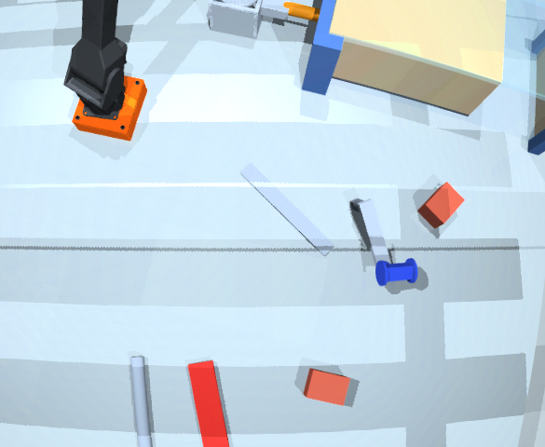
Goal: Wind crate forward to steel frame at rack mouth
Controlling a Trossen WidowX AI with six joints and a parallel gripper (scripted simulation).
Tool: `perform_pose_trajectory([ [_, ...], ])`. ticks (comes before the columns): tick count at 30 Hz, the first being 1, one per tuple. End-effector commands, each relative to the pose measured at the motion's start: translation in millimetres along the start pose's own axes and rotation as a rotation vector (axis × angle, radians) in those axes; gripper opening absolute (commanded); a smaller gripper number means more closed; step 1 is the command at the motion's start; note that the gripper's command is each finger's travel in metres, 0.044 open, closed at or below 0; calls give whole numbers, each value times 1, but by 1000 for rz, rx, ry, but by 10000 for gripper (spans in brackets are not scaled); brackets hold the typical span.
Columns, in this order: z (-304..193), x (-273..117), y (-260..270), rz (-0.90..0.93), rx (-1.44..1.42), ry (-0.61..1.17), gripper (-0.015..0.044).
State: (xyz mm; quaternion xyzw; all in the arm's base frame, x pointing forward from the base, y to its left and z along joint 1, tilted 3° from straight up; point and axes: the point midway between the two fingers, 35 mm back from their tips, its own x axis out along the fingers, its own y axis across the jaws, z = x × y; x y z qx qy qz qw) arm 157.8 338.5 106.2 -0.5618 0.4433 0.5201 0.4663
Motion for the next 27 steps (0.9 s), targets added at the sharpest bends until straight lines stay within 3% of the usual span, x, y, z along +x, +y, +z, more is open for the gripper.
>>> perform_pose_trajectory([
  [1, 3, -15, -2, -3, 0, -6, 440],
  [7, 2, -62, -3, -5, 1, -7, 440],
  [18, 1, -66, -2, -6, 1, -10, 440],
  [27, -33, -130, 20, -58, -6, -89, 440],
])
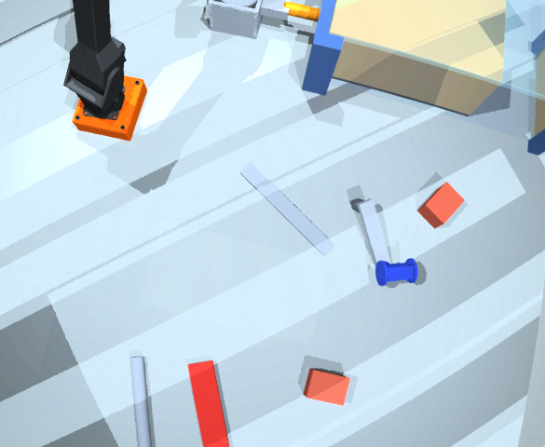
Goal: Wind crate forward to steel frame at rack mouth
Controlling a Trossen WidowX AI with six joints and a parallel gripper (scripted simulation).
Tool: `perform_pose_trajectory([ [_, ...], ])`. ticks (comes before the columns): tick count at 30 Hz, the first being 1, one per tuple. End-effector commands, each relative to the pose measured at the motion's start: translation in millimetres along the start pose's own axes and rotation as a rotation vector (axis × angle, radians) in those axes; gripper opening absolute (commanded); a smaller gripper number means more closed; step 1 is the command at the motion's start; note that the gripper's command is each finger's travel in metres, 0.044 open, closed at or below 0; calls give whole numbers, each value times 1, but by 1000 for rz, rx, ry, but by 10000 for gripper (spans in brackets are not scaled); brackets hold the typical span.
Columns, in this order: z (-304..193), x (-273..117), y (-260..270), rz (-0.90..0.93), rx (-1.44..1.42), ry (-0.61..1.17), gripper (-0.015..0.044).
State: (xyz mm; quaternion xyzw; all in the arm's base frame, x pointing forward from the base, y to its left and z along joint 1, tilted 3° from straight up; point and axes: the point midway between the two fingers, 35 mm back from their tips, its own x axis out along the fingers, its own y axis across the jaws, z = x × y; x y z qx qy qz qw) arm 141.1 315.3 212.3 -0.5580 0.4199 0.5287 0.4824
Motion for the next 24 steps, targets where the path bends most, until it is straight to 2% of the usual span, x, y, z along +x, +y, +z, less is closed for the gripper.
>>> perform_pose_trajectory([
  [1, -9, -24, 6, -27, 4, -39, 440],
  [5, -14, -19, -3, -23, -1, -34, 440],
  [13, -108, -23, -55, -18, -2, -15, 440],
  [24, -111, -23, -56, -18, -2, -15, 440],
])
